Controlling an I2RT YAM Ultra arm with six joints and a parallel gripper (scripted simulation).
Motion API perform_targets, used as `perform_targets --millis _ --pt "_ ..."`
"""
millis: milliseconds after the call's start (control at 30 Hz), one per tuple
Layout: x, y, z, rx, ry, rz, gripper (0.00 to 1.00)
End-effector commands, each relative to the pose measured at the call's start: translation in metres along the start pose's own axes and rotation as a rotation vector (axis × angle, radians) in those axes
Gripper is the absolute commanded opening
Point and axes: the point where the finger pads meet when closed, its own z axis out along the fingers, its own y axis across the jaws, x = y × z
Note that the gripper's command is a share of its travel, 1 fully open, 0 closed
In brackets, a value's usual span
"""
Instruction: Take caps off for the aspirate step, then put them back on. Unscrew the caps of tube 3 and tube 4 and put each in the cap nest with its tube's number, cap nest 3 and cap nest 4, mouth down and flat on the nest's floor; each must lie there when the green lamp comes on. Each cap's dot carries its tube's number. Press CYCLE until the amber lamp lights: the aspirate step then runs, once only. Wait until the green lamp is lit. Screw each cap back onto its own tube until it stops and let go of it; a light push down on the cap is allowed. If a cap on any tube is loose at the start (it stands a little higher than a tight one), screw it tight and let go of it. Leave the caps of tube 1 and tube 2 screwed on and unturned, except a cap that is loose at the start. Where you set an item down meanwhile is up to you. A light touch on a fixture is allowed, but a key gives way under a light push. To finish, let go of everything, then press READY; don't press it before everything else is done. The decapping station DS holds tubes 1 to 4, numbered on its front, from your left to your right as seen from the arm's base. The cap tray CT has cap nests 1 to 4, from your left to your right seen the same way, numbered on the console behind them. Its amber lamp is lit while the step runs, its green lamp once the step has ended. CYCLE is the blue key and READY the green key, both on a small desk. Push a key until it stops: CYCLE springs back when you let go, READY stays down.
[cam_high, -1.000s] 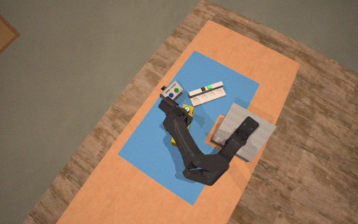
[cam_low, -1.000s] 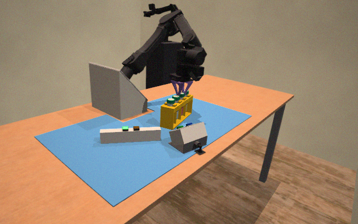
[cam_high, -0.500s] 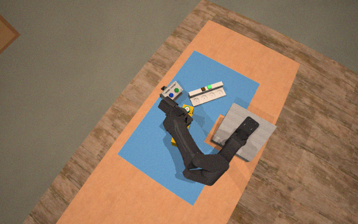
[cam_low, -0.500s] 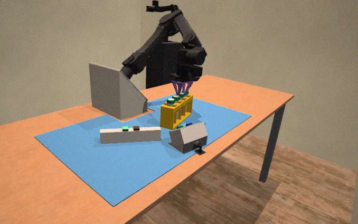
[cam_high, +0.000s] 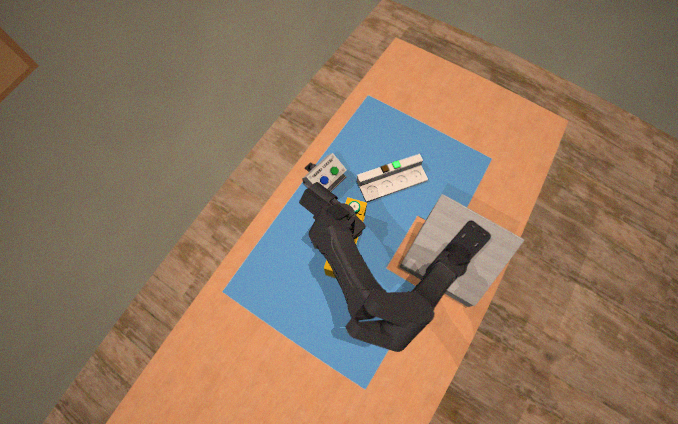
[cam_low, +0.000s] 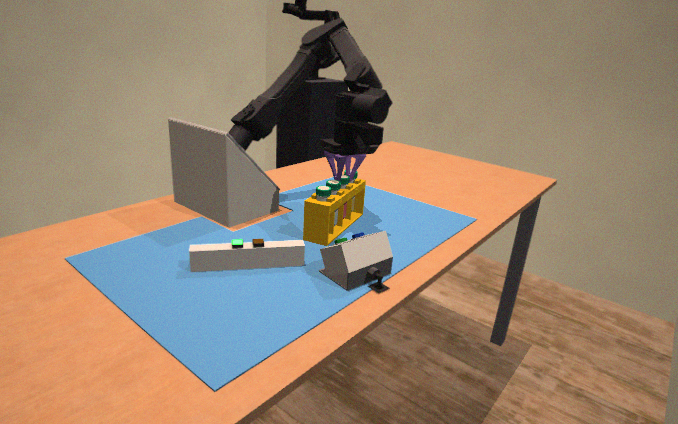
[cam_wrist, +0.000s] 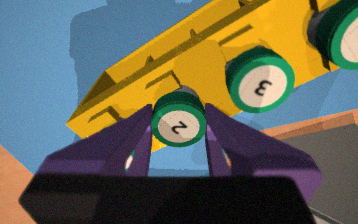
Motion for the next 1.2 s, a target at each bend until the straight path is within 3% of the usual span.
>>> perform_targets --millis 0,433,467,900,1167 --pt "0.000 0.000 -0.002 -0.005 -0.001 0.113 0.00" --pt "0.000 0.000 -0.002 -0.005 -0.001 0.113 0.00" --pt "0.000 0.000 -0.002 -0.005 -0.001 0.113 0.49" --pt "0.000 0.000 -0.002 -0.005 -0.001 0.113 0.49" --pt "0.000 0.000 -0.020 -0.005 -0.001 0.113 0.49"
